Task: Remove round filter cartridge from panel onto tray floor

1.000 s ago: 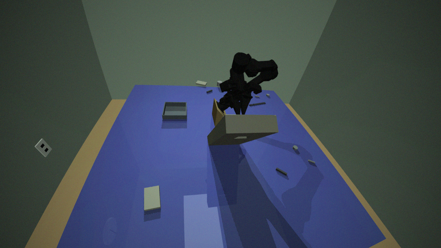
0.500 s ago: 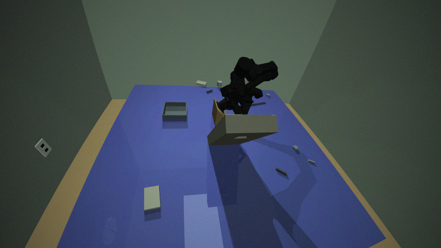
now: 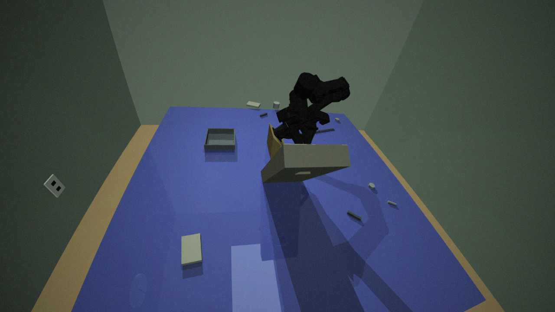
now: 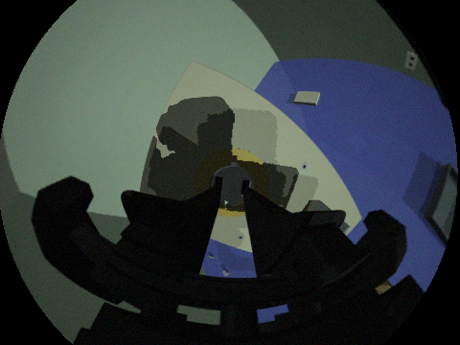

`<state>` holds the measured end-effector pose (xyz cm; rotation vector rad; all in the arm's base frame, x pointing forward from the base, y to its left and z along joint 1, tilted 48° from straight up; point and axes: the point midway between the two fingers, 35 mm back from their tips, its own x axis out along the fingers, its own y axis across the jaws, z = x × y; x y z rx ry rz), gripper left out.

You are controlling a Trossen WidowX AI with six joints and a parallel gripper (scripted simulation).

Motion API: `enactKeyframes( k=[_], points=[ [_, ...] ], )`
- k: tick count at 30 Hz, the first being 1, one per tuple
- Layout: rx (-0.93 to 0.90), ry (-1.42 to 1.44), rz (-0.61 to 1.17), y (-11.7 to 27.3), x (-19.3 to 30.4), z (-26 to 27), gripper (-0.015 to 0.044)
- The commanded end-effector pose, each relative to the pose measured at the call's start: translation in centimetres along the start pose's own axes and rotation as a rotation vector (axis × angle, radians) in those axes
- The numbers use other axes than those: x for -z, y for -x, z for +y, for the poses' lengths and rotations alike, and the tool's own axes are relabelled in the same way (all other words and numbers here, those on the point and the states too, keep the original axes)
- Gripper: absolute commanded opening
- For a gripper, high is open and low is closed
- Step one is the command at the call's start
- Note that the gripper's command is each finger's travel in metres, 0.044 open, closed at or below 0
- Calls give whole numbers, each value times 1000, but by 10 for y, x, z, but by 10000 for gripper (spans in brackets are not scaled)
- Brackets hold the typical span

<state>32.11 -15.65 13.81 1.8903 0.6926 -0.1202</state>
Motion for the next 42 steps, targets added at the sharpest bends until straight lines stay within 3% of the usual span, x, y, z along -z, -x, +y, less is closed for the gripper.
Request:
enactKeyframes(
  k=[1, 42],
  points=[
    [2, -7, -3, 0, -1, 0, 113],
    [1, -7, -3, -7, -1, 0, 113]
  ],
)
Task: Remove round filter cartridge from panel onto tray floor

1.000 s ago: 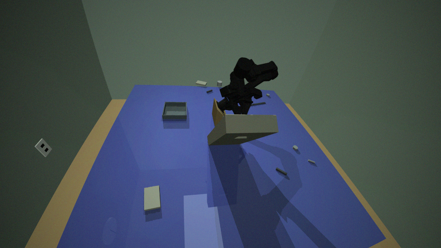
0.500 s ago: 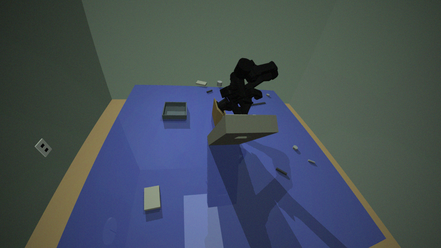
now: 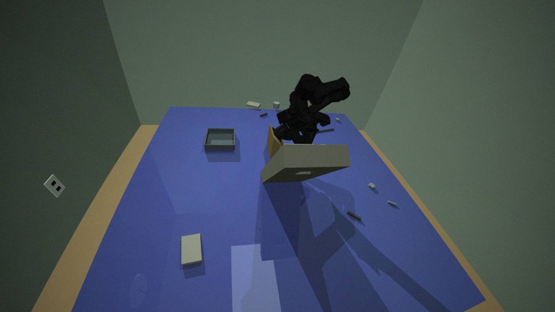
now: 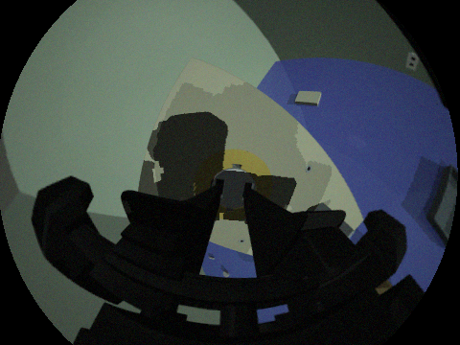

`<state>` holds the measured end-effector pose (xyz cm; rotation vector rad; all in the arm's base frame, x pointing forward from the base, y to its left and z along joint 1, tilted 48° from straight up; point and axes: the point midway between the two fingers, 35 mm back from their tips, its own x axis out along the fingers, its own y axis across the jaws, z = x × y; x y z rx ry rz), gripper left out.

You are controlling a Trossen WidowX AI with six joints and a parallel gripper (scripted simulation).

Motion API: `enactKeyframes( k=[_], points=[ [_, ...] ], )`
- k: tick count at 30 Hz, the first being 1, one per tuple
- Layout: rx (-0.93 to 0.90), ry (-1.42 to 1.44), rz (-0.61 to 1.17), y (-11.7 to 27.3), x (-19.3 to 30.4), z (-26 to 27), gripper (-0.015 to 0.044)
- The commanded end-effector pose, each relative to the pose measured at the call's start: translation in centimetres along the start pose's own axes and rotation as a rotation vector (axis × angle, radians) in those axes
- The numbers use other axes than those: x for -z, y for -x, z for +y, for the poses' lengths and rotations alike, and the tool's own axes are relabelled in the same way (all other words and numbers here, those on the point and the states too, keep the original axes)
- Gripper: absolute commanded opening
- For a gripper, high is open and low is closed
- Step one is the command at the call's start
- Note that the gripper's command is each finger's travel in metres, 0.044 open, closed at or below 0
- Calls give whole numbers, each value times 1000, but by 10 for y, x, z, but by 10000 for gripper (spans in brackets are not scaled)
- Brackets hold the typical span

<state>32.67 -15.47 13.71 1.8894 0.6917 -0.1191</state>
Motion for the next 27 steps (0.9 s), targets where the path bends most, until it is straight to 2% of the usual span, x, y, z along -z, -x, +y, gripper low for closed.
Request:
enactKeyframes(
  k=[1, 27],
  points=[
    [2, -8, -3, -2, 0, -1, 113],
    [1, -7, -2, -13, 0, -1, 113]
  ],
)
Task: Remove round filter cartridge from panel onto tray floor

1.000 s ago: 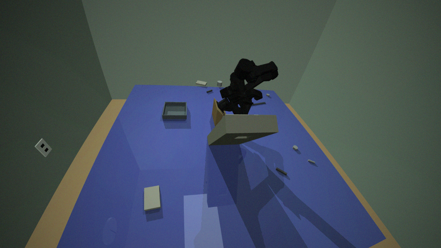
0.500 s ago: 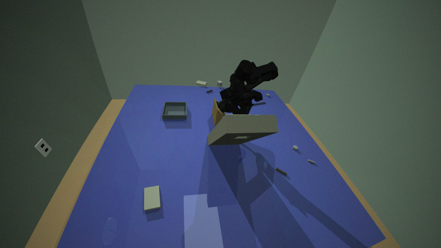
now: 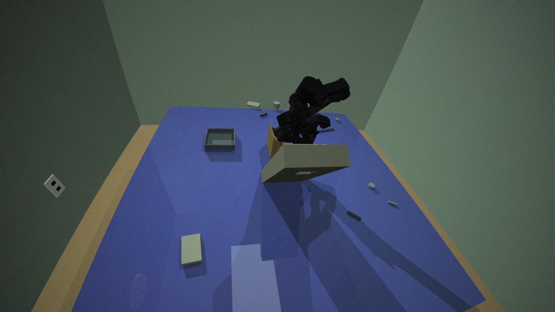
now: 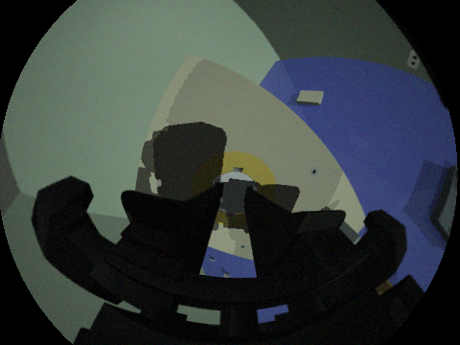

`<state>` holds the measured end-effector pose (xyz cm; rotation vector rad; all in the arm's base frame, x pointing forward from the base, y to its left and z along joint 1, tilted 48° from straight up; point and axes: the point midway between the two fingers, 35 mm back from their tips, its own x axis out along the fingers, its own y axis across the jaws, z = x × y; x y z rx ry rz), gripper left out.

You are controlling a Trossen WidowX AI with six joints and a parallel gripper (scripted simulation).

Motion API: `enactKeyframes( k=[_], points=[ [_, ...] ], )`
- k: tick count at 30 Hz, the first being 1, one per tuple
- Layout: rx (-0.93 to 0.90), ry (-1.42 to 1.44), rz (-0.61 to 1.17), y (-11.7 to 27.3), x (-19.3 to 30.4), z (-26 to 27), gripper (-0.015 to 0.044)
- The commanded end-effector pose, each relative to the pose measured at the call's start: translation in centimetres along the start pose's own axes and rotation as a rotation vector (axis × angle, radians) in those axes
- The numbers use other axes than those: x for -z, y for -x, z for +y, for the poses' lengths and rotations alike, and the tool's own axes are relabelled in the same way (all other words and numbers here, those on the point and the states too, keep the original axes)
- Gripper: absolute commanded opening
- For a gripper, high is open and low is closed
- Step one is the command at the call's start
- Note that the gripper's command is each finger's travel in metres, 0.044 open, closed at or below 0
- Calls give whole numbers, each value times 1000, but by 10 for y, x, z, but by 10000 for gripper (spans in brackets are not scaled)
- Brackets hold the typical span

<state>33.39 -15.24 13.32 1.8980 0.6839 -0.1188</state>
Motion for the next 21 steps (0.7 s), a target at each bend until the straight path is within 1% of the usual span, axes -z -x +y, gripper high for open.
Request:
enactKeyframes(
  k=[1, 6, 7, 15, 17, 21],
  points=[
    [9, -1, -1, -5, 1, -1, 113],
    [9, -1, -1, -5, 1, -1, 113],
    [-1, -2, -1, 0, 0, 0, 107],
    [-1, -2, -1, 0, 0, 0, 53],
    [-1, -2, -1, 0, 0, 0, 1],
    [2, 37, 0, -2, 0, 0, 0]
  ],
)
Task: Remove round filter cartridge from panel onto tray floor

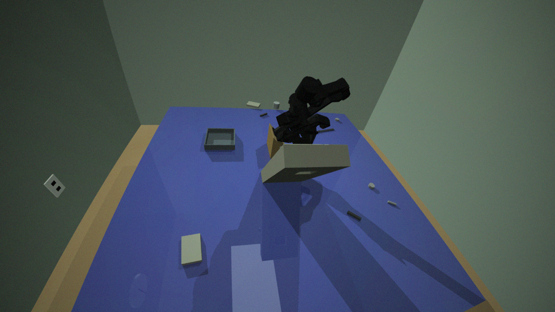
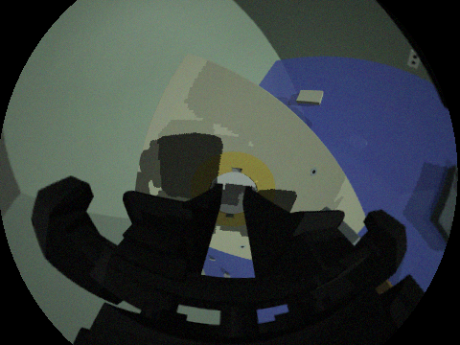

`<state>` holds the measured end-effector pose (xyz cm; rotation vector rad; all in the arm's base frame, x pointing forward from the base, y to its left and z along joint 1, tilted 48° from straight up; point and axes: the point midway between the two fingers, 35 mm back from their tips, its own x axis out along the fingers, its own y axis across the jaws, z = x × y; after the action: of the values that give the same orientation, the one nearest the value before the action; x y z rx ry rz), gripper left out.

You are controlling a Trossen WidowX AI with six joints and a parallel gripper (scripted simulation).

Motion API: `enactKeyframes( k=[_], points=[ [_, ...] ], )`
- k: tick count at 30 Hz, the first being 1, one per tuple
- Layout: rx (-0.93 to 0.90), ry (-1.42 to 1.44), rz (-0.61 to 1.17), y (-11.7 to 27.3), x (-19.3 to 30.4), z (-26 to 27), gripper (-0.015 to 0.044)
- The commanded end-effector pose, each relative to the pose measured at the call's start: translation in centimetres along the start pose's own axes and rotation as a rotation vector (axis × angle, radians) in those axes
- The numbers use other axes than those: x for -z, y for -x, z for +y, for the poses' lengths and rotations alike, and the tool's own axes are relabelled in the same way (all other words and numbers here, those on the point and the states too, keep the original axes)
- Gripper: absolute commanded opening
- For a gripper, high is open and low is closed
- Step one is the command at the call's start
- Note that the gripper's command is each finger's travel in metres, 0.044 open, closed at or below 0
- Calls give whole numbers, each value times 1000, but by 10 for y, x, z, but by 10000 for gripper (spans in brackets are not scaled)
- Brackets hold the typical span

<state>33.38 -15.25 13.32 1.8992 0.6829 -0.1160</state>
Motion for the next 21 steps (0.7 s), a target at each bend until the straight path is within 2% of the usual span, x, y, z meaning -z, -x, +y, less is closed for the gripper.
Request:
enactKeyframes(
  k=[1, 21],
  points=[
    [5, 62, -2, -3, 0, 0, 0],
    [11, 750, 2, -7, 1, -1, 0]
  ],
)
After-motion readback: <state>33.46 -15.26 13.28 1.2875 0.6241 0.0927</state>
